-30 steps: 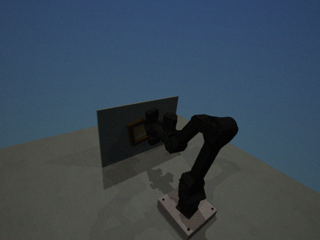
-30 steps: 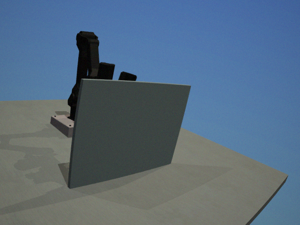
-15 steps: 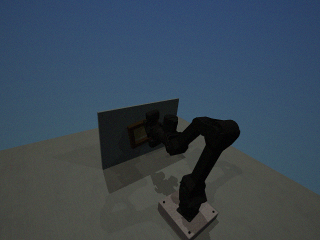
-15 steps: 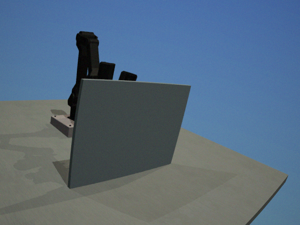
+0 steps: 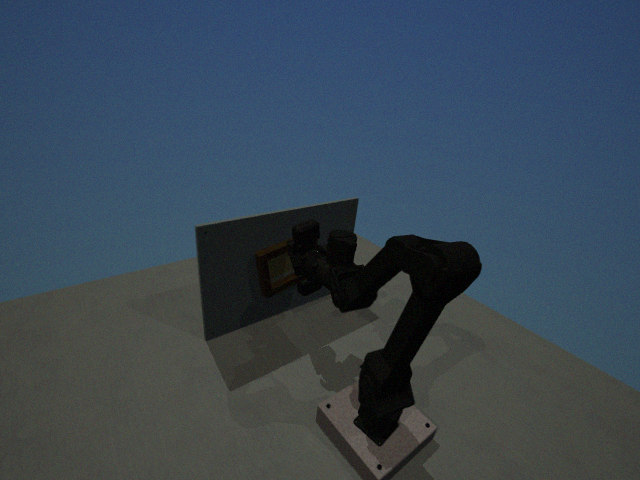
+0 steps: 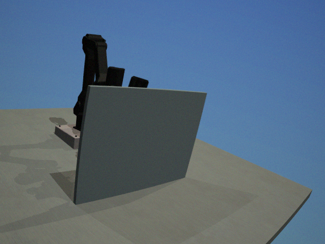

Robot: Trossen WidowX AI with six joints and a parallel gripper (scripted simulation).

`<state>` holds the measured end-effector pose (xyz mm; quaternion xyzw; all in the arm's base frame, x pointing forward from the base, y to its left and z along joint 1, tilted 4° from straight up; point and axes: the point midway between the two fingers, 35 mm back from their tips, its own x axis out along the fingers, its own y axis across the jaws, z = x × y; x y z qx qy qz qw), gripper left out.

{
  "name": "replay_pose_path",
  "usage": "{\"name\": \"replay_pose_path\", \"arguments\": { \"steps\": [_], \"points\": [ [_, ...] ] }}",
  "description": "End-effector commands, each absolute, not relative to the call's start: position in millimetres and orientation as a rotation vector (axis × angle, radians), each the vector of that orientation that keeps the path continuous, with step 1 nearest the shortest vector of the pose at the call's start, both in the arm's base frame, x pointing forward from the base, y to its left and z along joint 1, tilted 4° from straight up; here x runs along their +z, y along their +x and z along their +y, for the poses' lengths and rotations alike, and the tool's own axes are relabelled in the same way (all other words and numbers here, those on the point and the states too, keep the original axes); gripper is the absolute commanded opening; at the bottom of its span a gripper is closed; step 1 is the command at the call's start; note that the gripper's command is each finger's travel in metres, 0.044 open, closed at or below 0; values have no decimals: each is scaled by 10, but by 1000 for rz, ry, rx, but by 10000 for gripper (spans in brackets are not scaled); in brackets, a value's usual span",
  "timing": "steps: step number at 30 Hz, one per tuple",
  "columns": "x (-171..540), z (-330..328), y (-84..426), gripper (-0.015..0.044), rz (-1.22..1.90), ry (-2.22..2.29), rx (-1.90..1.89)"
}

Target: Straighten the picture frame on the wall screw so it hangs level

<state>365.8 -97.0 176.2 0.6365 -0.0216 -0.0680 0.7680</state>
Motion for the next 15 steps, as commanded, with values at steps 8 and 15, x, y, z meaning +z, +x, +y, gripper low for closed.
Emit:
{"name": "replay_pose_path", "arguments": {
  "steps": [8, 15],
  "points": [
    [1812, -977, 3666, 0, -62, 1382, -136],
    [1813, -983, 3665, 0, -62, 1382, -136]
  ]
}}
